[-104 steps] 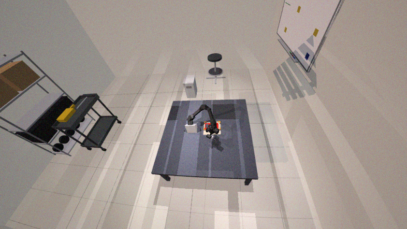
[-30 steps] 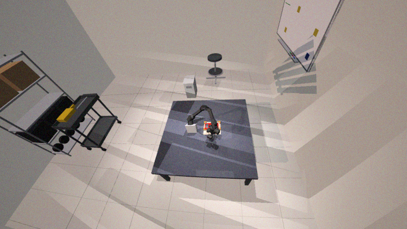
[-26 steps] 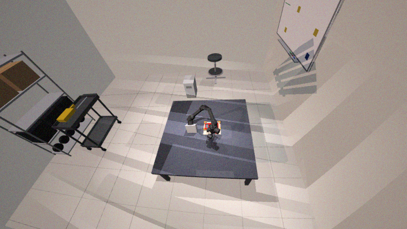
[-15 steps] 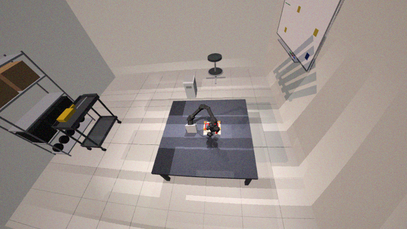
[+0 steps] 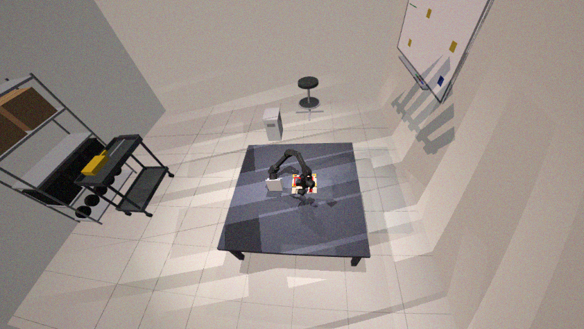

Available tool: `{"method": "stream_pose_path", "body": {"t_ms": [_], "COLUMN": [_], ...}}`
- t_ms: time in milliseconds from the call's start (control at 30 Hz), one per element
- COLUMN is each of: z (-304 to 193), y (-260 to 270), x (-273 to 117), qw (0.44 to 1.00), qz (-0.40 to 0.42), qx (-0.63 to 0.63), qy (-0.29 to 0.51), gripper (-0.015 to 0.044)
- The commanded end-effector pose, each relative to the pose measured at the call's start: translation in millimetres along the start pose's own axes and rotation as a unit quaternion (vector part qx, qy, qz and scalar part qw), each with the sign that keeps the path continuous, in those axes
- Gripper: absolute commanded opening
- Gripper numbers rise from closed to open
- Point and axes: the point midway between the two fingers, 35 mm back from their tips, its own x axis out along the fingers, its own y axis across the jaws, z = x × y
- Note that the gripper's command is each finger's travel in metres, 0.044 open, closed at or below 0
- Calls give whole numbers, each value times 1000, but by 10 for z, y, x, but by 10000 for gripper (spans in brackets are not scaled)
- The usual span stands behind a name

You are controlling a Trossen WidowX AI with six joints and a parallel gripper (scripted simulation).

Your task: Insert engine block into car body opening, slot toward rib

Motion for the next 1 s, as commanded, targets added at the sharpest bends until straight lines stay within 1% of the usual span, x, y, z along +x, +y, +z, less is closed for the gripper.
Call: {"method": "stream_pose_path", "body": {"t_ms": [0,233,467,700,967], "z": [0,1,2,2,3], "y": [2,2,2,2,2], "x": [19,40,52,62,73], "qw": [998,984,955,912,846], "qz": [1,1,1,1,1], "qx": [-59,-179,-297,-411,-533], "qy": [1,1,0,0,0], "gripper": [0,0,0,0,0]}}
